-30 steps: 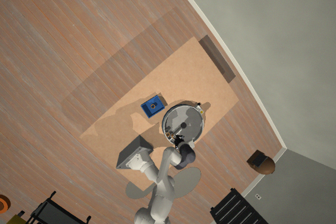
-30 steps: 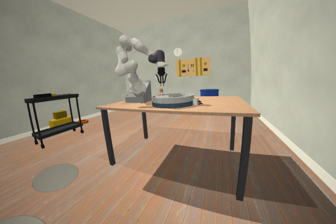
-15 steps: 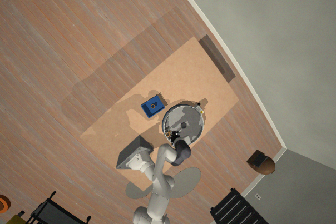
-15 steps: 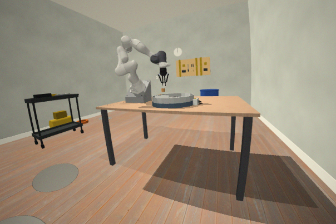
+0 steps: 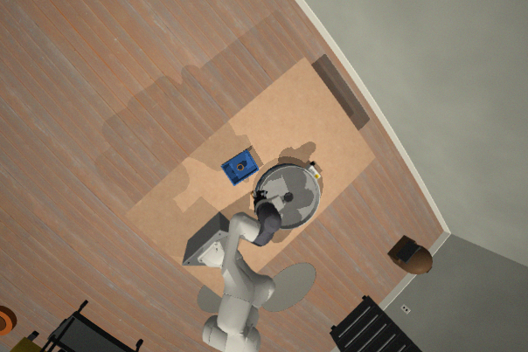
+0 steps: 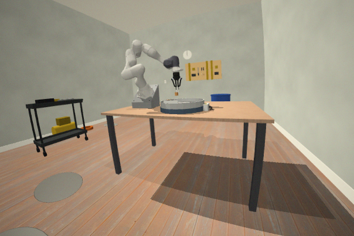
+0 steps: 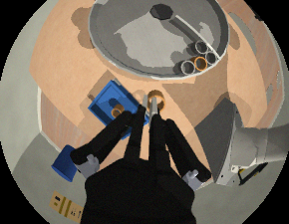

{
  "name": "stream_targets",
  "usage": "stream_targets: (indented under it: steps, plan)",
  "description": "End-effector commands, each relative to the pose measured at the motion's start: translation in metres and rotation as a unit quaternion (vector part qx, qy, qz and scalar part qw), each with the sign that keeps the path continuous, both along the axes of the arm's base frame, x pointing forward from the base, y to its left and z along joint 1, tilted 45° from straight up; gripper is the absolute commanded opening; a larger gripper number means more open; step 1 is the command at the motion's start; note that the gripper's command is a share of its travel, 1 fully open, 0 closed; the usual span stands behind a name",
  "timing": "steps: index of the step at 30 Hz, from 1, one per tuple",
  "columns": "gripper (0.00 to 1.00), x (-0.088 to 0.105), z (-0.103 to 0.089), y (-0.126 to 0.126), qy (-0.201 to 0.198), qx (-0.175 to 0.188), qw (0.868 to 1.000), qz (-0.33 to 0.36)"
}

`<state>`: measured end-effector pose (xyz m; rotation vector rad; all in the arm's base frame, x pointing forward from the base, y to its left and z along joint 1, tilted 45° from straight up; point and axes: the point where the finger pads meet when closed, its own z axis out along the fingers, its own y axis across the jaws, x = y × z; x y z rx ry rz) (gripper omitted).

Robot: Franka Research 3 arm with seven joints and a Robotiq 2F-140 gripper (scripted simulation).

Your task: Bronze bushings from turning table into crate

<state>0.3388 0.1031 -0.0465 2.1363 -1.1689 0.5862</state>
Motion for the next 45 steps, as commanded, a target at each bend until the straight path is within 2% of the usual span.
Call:
stream_targets:
  steps: [1, 8, 16, 25, 45]
  plan:
    - [0.00, -0.003, -0.016, 0.011, -0.025, 0.000, 0.999, -0.038]
    - [0.00, -0.008, -0.072, 0.066, -0.025, 0.000, 0.999, -0.038]
    - [0.00, -0.011, -0.106, 0.099, -0.025, 0.000, 0.999, -0.038]
    - [0.00, -0.012, -0.116, 0.109, -0.025, 0.000, 0.999, -0.038]
    - [0.00, -0.012, -0.116, 0.109, -0.025, 0.000, 0.999, -0.038]
